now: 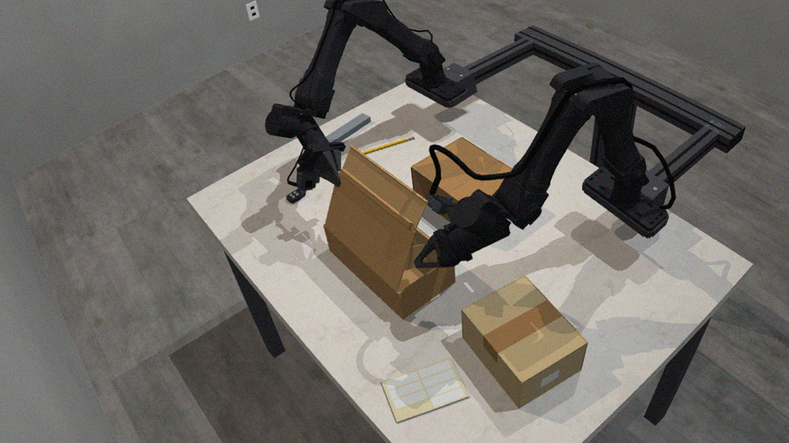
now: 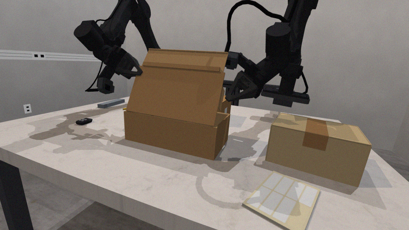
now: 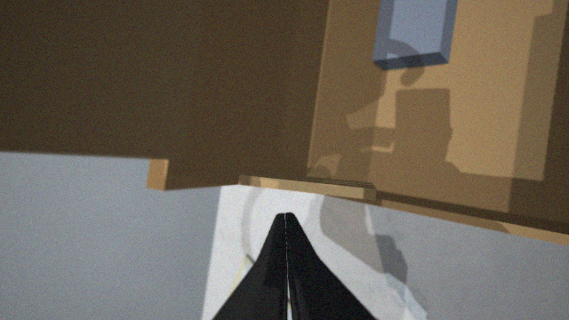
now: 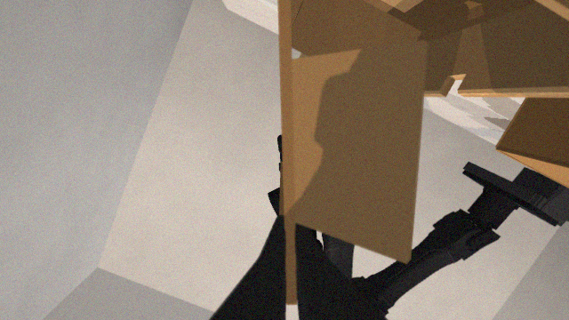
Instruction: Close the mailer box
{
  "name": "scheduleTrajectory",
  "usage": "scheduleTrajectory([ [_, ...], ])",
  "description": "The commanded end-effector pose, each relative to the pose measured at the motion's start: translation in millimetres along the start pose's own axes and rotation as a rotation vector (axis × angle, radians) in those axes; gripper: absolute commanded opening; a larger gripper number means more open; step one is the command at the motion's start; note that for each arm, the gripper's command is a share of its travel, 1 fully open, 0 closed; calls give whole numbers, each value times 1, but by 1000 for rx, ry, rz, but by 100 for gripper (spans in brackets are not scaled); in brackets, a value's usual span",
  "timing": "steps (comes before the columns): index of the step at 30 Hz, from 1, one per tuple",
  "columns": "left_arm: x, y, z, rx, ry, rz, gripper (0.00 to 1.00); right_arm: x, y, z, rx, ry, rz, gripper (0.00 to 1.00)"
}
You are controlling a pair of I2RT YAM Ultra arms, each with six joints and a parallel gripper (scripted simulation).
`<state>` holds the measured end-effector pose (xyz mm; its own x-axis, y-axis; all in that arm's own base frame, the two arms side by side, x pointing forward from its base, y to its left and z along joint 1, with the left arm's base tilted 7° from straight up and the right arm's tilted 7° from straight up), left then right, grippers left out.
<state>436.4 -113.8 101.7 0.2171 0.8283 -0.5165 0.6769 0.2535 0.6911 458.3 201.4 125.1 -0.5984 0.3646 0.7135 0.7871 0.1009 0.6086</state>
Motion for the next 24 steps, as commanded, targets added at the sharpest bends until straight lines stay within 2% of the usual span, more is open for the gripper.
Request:
scheduleTrajectory([
  [1,3,4,4,32,-8,-9,1,2,3,4,3,17,-8,1],
  [9,9,12,3,34,-3,-12,1,2,3,4,3,17,-8,1],
  [10,3,21,-2,13,-12,-2,1,2,3,4,3,17,-12,1],
  [12,13,16,3,37,0,-14,1,2,3,4,3,17,-13,1],
  [24,22,35,0,30,3,-15,1,2,3,4,3,17,-13,1],
])
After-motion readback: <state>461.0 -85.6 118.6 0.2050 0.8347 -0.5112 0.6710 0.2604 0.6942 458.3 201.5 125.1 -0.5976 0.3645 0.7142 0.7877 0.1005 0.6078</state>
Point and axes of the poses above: on each arm, the point where the finger pads meet when closed, its own z axis out along the fingers, its own y axis across the jaws, x = y × z, the point moved 6 cm from there along -z, back along the fingers, and after that the axes turned 6 degrees about -z, right-handed, at the moved point
